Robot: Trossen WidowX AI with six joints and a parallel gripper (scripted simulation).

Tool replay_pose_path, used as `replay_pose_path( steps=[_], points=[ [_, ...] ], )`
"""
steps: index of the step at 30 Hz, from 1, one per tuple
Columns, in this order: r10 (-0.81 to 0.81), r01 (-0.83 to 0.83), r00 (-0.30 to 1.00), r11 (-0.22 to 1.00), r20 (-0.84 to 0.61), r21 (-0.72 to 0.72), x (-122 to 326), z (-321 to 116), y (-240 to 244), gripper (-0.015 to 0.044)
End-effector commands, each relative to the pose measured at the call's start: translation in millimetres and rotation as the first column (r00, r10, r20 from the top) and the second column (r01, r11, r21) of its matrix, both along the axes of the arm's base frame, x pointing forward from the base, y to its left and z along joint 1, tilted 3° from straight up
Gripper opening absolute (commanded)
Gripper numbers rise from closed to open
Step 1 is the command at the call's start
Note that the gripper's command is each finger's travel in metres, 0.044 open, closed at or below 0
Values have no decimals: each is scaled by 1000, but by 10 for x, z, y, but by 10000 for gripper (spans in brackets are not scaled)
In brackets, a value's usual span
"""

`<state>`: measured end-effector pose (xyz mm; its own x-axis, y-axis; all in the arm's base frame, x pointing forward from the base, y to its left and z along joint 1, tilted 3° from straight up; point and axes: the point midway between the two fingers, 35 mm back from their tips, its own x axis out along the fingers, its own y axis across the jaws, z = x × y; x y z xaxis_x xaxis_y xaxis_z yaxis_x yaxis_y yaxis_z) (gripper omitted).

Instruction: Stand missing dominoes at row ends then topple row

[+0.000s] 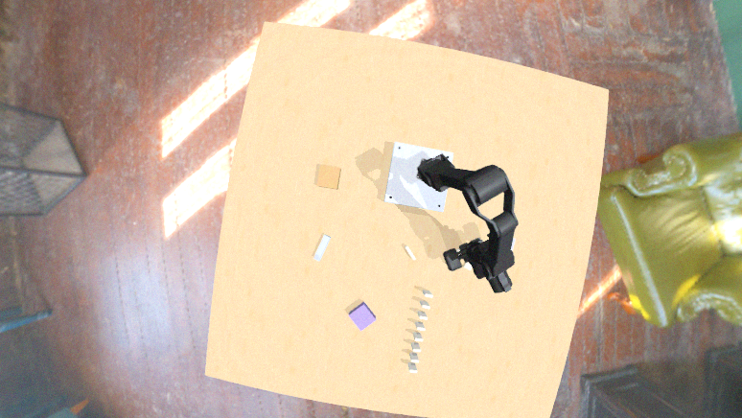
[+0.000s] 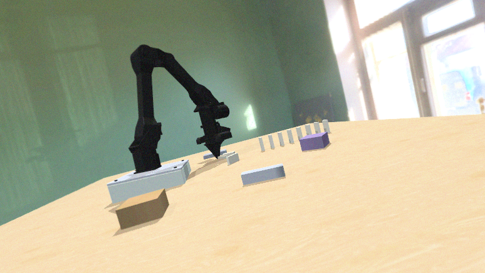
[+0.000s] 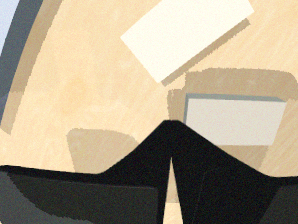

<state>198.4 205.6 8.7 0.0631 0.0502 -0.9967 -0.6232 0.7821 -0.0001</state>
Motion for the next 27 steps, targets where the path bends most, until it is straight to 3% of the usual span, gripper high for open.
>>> replay_pose_path(
  steps=[1, 7, 13, 18, 19, 23, 27],
  points=[
    [2, -2, 1000, 1000, 4, -2, 56, -1, -58, 0],
    [4, -4, 1000, 1000, -3, 3, 63, 23, -65, 0],
    [5, -5, 1000, 1000, 6, -4, 194, 777, -317, 0],
    [5, -5, 1000, 1000, 7, -4, 195, 804, -328, 0],
    [-12, 12, 1000, 1000, 6, -3, 197, 804, -330, 26],
    [-336, 337, 942, 941, -13, 17, 245, 806, -361, 131],
    [-680, 681, 732, 732, -43, 31, 302, 809, -400, 236]
  ],
)
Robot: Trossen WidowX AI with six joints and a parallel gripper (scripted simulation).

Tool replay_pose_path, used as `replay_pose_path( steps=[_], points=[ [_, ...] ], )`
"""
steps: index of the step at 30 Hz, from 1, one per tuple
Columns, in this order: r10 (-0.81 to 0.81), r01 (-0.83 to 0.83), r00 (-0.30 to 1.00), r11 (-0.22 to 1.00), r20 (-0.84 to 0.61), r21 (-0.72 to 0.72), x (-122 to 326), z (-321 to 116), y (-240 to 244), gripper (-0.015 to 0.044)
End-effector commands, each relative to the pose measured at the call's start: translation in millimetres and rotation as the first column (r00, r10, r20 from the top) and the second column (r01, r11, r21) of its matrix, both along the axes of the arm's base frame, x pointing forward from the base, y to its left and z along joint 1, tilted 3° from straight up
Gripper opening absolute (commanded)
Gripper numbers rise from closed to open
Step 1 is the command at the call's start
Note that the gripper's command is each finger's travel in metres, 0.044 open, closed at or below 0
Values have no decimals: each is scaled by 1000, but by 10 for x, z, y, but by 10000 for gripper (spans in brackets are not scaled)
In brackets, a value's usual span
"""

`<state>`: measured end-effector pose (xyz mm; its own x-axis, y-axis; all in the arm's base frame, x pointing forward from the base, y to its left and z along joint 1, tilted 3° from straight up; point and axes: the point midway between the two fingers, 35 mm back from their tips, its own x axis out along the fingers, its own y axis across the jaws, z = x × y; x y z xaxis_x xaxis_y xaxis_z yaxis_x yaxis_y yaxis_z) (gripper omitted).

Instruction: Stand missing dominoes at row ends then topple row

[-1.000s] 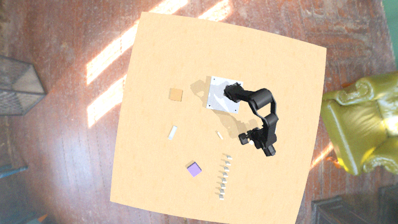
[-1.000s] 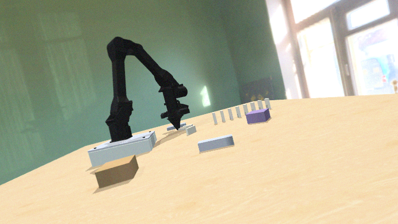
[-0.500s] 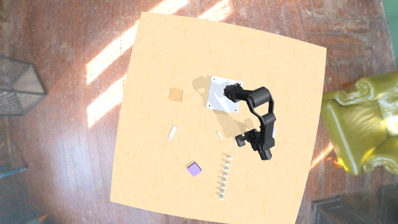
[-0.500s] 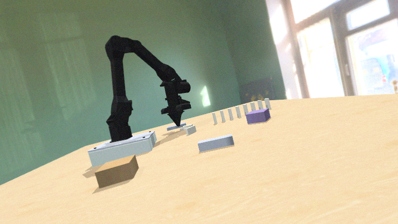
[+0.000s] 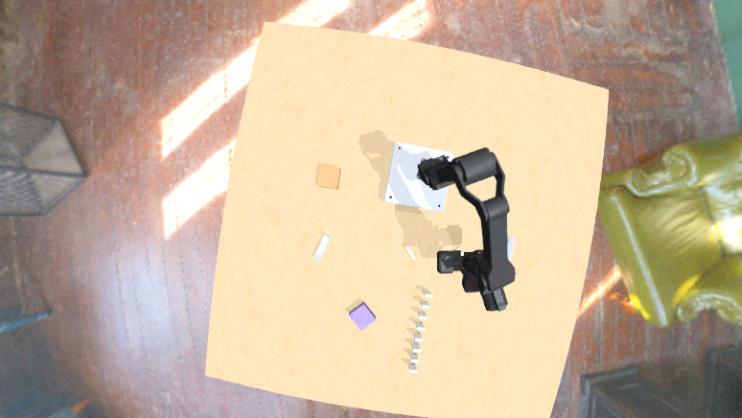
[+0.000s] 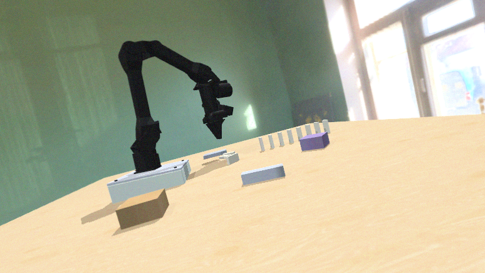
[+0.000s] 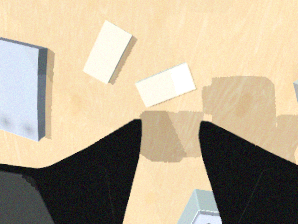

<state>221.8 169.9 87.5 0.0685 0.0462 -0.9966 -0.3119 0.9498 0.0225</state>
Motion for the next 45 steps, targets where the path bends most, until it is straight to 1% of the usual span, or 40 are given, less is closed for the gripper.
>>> replay_pose_path(
  steps=[1, 3, 6, 7, 8, 9, 25, 33, 45],
  points=[
    [-474, 475, 880, 880, -28, 28, 83, 21, -53, 262],
    [-641, 642, 766, 766, -43, 34, 111, 22, -74, 315],
    [-840, 842, 539, 538, -68, 38, 154, 24, -106, 394],
    [-880, 883, 469, 468, -75, 38, 165, 24, -115, 420],
    [-901, 905, 426, 424, -79, 38, 172, 25, -120, 440],
    [-908, 912, 411, 409, -80, 38, 174, 25, -122, 440],
    [-908, 912, 411, 409, -80, 37, 160, 9, -116, 440],
    [-908, 912, 411, 409, -80, 37, 201, -614, -90, 440],
    [-908, 912, 411, 409, -80, 37, 223, -735, -90, 440]
  ],
)
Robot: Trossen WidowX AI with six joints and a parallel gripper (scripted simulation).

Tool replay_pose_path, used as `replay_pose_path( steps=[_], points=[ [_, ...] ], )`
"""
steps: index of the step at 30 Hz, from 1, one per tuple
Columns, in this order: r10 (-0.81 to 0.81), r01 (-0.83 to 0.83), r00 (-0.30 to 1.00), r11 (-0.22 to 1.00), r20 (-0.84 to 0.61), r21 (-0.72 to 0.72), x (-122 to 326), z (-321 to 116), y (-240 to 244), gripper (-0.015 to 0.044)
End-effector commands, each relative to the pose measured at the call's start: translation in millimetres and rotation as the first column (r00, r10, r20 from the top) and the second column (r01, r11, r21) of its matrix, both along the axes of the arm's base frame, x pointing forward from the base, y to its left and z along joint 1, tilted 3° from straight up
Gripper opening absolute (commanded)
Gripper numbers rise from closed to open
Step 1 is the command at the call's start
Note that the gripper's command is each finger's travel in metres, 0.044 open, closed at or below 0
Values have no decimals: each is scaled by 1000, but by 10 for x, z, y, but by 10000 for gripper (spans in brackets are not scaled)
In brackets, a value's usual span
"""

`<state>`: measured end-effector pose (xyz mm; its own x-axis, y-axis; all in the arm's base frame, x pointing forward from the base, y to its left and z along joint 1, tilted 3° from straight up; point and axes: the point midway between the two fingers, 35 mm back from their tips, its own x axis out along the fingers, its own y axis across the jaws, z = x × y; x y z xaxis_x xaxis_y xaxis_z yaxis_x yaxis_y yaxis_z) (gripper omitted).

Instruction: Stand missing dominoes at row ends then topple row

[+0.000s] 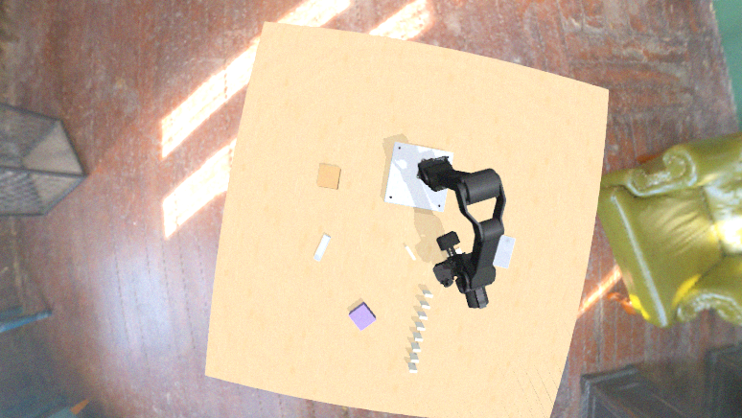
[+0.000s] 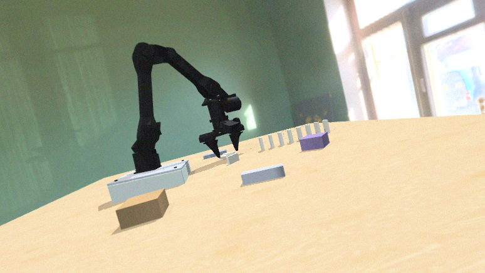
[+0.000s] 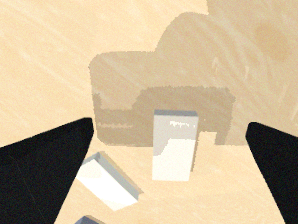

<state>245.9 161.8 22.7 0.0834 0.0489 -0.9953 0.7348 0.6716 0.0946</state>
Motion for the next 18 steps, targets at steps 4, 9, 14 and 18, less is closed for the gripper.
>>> replay_pose_path(
  steps=[4, 9, 14, 18],
  points=[
    [-3, 2, 1000, 1000, -13, -4, -18, -128, -10, 440],
    [-3, 2, 1000, 1000, -13, -4, -18, -128, -10, 440],
    [-3, 2, 1000, 1000, -13, -4, -18, -128, -10, 309],
    [-3, 2, 1000, 1000, -13, -4, -18, -128, -10, 204]
  ],
)
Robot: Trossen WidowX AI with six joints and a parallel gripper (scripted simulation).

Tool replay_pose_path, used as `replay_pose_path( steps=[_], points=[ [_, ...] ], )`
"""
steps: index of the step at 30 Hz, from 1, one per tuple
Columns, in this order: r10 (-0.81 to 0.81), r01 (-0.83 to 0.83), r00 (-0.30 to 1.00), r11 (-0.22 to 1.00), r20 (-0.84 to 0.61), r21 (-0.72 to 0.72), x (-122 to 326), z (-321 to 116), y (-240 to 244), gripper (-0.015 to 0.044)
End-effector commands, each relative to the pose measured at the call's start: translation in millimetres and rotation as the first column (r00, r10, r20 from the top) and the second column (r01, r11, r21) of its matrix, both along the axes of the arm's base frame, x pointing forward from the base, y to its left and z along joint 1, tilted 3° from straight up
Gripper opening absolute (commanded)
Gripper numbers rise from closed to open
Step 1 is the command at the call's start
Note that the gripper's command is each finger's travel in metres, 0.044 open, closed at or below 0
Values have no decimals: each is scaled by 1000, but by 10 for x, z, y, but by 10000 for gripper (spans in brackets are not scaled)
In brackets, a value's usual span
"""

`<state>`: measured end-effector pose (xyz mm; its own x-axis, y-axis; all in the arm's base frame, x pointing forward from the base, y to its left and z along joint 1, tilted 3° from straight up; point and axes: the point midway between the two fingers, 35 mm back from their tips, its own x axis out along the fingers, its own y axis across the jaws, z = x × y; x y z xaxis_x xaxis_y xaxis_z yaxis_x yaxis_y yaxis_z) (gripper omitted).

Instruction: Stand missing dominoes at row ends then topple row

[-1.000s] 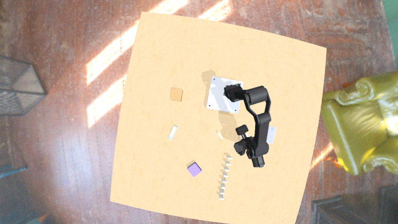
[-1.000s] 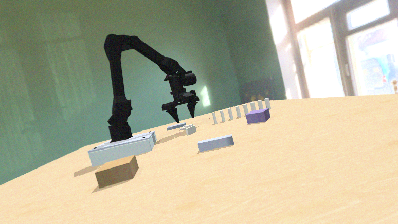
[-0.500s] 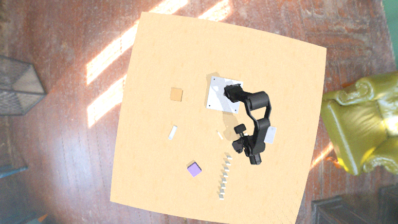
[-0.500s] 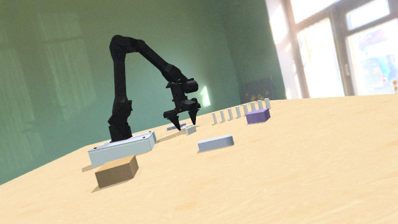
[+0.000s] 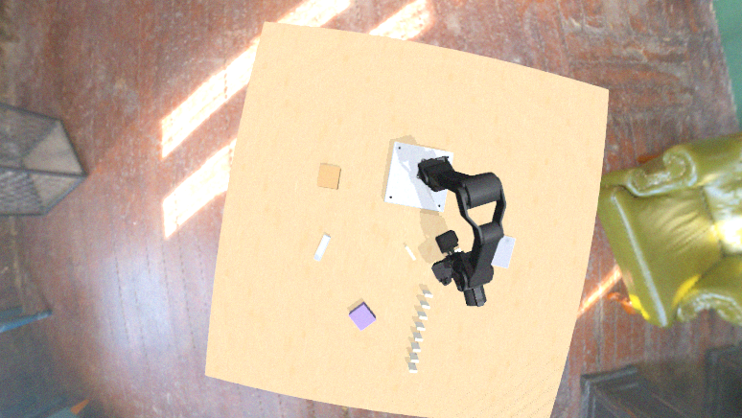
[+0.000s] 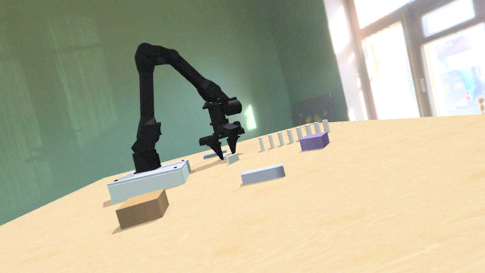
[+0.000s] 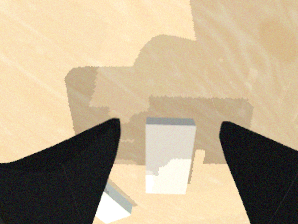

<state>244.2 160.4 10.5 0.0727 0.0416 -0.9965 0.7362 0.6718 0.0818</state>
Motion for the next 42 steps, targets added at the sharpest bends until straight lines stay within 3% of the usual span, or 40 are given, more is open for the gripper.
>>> replay_pose_path(
  steps=[1, 4, 14, 23, 29, 35, 42],
  points=[
    [-2, 2, 1000, 1000, -2, 3, -1, -6, 4, 177],
    [-2, 2, 1000, 1000, -2, 3, -1, -6, 4, 107],
    [-2, 2, 1000, 1000, -2, 3, -3, 17, 2, 107],
    [-25, 25, 1000, 1000, -3, 4, -124, 1136, -106, 107],
    [-53, 53, 999, 999, -4, 7, -118, 1196, -101, 107],
    [276, -276, 961, 961, 20, -14, 271, 1385, 213, 107],
    [660, -658, 750, 751, 39, -57, 735, 1509, 624, 107]
  ],
)
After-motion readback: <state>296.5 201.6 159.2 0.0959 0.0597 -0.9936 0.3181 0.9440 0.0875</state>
